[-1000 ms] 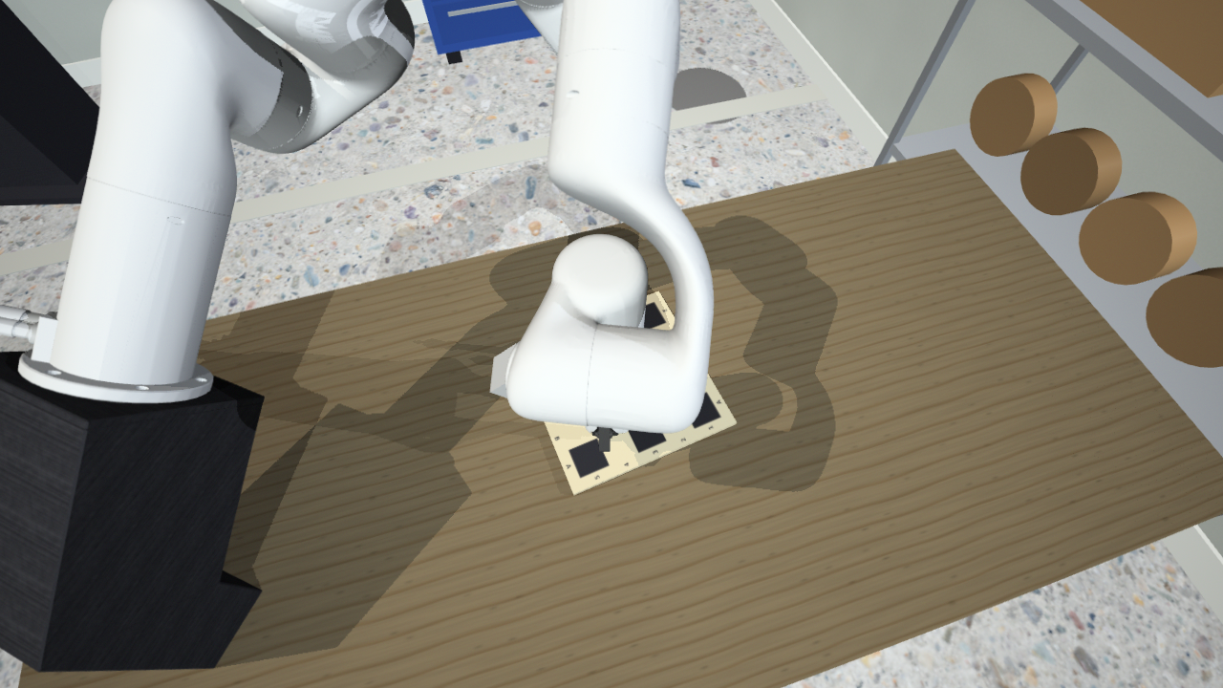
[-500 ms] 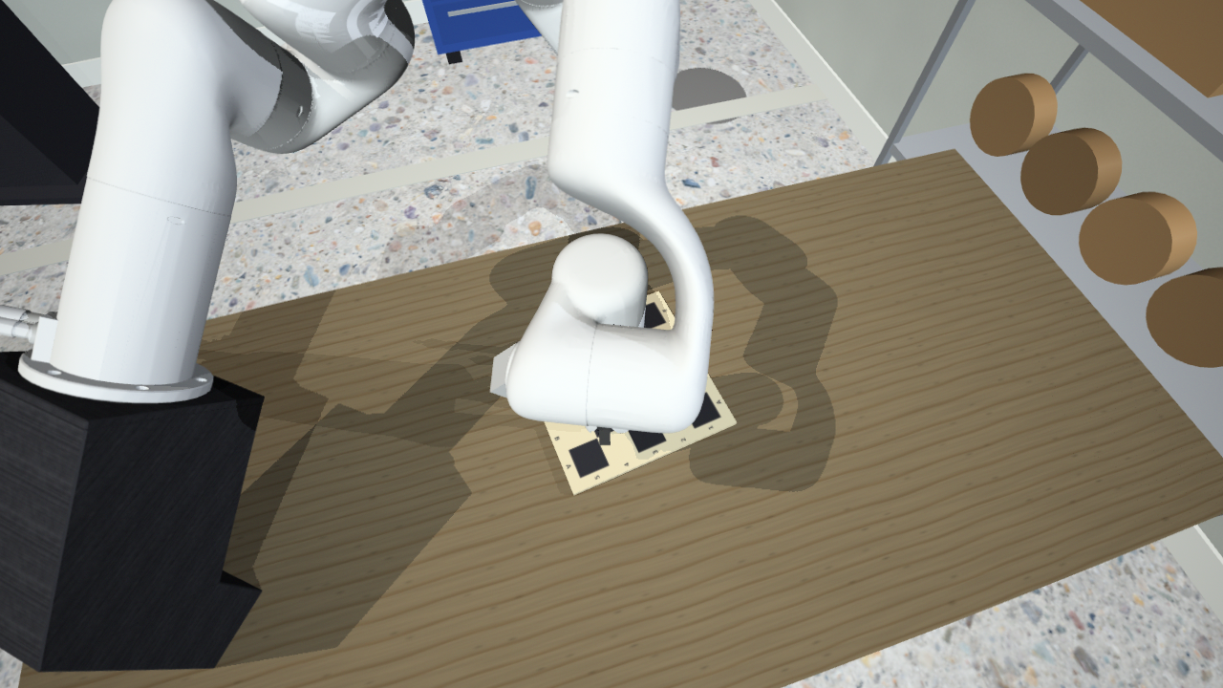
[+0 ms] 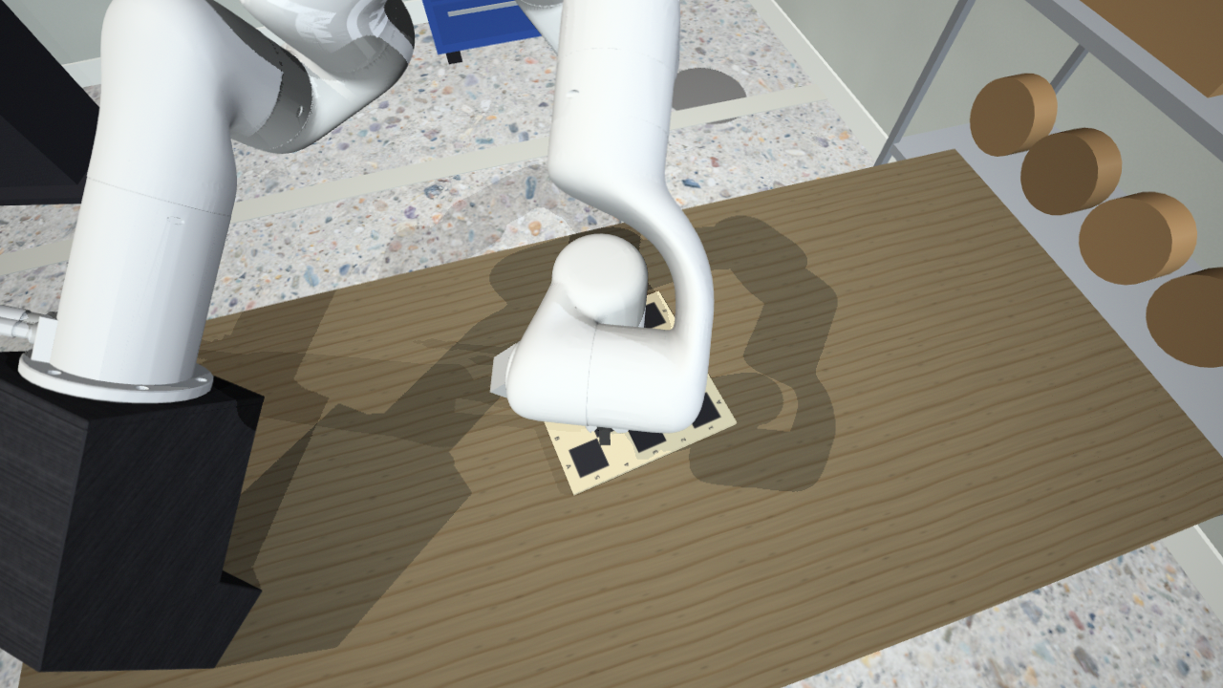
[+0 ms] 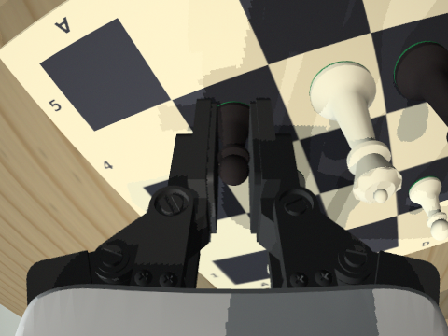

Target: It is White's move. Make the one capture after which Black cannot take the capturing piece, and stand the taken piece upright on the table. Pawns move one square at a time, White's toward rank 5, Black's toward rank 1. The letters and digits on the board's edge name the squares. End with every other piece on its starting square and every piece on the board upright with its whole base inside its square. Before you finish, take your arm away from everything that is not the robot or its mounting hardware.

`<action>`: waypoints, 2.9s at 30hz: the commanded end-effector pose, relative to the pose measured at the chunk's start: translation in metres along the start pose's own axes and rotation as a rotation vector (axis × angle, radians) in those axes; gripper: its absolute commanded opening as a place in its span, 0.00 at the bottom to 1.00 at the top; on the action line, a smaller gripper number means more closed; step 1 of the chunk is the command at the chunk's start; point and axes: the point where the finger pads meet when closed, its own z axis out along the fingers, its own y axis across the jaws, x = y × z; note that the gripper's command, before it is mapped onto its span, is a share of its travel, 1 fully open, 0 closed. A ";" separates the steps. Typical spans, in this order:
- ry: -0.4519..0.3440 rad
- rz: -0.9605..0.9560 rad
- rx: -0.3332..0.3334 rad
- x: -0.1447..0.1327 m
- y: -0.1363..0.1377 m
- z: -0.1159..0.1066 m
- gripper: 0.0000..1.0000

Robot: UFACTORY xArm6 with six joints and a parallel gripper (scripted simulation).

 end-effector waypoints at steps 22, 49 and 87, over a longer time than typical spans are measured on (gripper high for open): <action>-0.001 0.000 0.001 0.000 0.000 -0.065 0.00; 0.007 -0.118 0.017 -0.013 0.081 -0.096 0.00; -0.001 -0.275 0.001 -0.001 0.195 -0.076 0.00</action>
